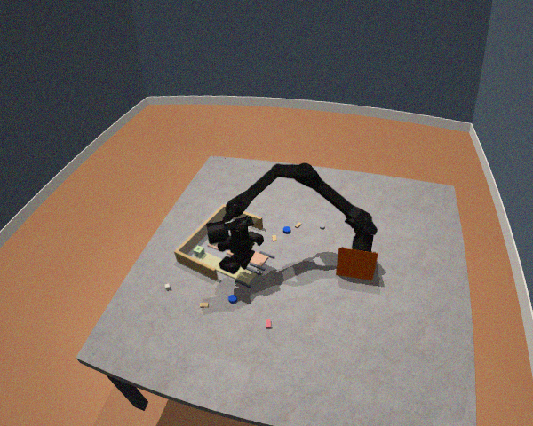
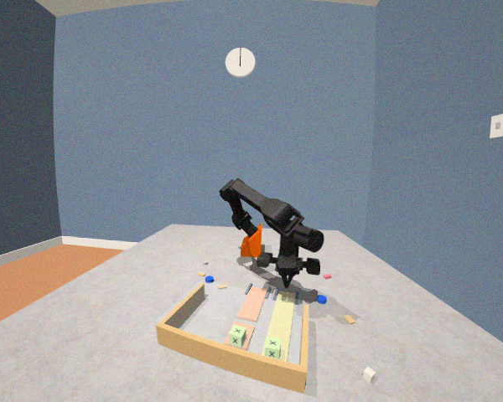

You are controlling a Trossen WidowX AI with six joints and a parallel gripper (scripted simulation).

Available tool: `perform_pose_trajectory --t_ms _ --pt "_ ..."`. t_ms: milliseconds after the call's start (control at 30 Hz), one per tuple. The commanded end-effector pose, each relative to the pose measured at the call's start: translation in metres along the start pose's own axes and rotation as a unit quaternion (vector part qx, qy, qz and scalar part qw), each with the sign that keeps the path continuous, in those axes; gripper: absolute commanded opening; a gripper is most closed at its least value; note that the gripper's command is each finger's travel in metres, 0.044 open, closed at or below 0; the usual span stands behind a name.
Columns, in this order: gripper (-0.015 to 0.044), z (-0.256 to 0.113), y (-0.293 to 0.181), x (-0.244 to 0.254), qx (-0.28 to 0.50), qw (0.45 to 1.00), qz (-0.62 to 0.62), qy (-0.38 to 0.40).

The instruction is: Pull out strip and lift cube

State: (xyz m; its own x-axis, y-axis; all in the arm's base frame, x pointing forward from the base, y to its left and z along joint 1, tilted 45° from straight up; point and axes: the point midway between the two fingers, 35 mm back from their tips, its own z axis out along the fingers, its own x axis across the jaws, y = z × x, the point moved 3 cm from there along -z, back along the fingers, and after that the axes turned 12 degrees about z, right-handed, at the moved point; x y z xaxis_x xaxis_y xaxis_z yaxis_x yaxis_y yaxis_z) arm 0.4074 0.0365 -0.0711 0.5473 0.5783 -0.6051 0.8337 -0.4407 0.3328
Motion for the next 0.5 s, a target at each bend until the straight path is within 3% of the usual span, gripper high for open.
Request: perform_pose_trajectory --t_ms 0,467 --pt "0.0 0.01 -0.003 0.0 -0.001 1.0 -0.006 -0.005" --pt "0.0 0.032 -0.004 0.0 -0.001 1.0 -0.006 -0.006"
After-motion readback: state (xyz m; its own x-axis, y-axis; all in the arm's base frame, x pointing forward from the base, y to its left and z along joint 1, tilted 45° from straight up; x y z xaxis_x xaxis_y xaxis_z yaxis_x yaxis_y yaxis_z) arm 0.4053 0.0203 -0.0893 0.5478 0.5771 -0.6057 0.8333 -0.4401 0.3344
